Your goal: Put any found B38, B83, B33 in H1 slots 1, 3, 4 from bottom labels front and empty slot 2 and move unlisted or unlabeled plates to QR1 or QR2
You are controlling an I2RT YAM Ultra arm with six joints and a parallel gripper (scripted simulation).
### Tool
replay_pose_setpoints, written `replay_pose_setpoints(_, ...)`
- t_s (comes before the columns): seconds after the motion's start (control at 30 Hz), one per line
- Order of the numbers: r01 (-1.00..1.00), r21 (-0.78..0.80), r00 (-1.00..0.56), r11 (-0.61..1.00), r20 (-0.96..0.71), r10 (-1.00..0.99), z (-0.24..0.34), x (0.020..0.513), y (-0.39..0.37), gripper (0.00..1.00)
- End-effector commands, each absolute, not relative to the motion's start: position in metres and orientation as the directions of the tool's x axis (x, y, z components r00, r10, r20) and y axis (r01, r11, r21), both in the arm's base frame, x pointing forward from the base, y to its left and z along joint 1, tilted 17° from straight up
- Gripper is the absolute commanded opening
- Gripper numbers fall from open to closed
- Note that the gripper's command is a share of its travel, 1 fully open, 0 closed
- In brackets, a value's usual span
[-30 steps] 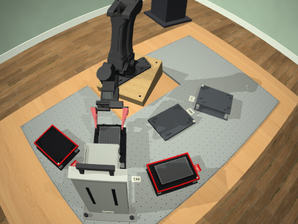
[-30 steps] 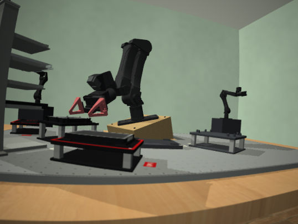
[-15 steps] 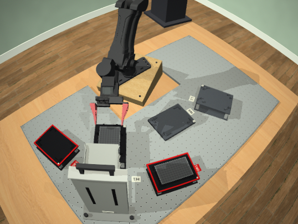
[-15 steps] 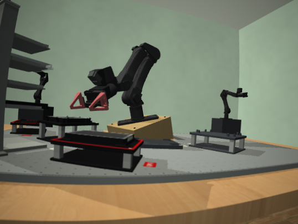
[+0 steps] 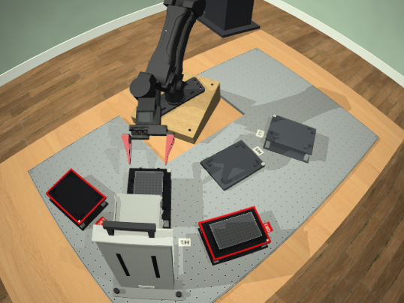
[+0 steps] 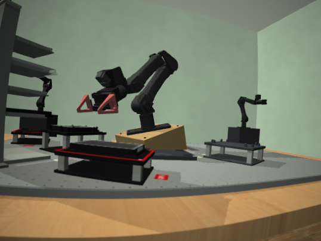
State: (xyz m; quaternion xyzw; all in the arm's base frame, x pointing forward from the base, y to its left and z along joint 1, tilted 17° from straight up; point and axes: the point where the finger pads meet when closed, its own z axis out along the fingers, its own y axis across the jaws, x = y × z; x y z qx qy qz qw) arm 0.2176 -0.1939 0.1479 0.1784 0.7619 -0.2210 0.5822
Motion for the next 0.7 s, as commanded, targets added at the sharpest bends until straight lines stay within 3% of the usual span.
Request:
replay_pose_setpoints(0.0,0.528,-0.122,-0.270,0.841,-0.962,0.029,0.151,0.216,-0.192,1.00)
replay_pose_setpoints(0.4,0.528,-0.122,-0.270,0.841,-0.962,0.029,0.166,0.212,-0.187,1.00)
replay_pose_setpoints(0.67,0.528,-0.121,-0.433,0.841,-0.890,0.143,0.171,0.235,-0.201,1.00)
